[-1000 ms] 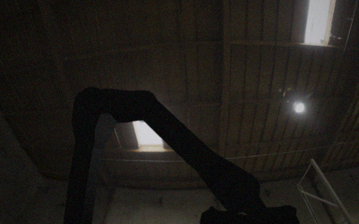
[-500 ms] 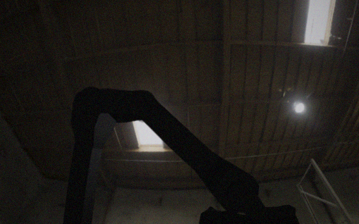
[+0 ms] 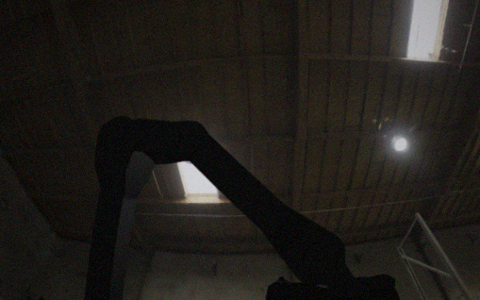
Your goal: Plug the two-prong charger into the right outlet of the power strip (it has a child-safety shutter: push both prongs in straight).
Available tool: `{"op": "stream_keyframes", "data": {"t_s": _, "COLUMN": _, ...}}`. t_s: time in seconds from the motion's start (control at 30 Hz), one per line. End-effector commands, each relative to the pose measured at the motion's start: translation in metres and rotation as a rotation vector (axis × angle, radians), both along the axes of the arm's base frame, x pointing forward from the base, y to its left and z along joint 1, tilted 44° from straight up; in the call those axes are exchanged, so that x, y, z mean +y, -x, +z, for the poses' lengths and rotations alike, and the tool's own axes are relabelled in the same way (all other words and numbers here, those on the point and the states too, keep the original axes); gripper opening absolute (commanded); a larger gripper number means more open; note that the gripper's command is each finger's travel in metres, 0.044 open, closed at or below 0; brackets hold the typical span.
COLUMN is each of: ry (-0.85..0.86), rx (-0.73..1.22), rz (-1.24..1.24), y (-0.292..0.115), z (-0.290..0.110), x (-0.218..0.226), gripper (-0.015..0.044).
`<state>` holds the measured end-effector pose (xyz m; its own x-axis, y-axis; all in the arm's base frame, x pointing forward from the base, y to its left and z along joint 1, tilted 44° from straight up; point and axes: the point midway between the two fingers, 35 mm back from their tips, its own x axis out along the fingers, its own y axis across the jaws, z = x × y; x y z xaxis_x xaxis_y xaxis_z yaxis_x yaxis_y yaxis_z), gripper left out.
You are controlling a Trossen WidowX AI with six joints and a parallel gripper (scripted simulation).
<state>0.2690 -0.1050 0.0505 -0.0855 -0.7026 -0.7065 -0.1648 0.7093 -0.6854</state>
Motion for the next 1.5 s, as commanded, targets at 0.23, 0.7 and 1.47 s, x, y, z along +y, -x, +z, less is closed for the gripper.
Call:
{"op": "stream_keyframes", "data": {"t_s": 0.23, "ry": 0.000, "rx": -0.002, "rz": 0.000, "y": -0.0003, "z": -0.0001, "x": 0.0000, "gripper": 0.0079}}
{"op": "stream_keyframes", "data": {"t_s": 0.7, "ry": 0.000, "rx": -0.002, "rz": 0.000, "y": -0.0003, "z": -0.0001, "x": 0.0000, "gripper": 0.0440}}
{"op": "stream_keyframes", "data": {"t_s": 1.47, "ry": 0.000, "rx": -0.013, "rz": -0.001, "y": 0.0080, "z": 0.0009, "x": -0.0008, "gripper": 0.0440}}
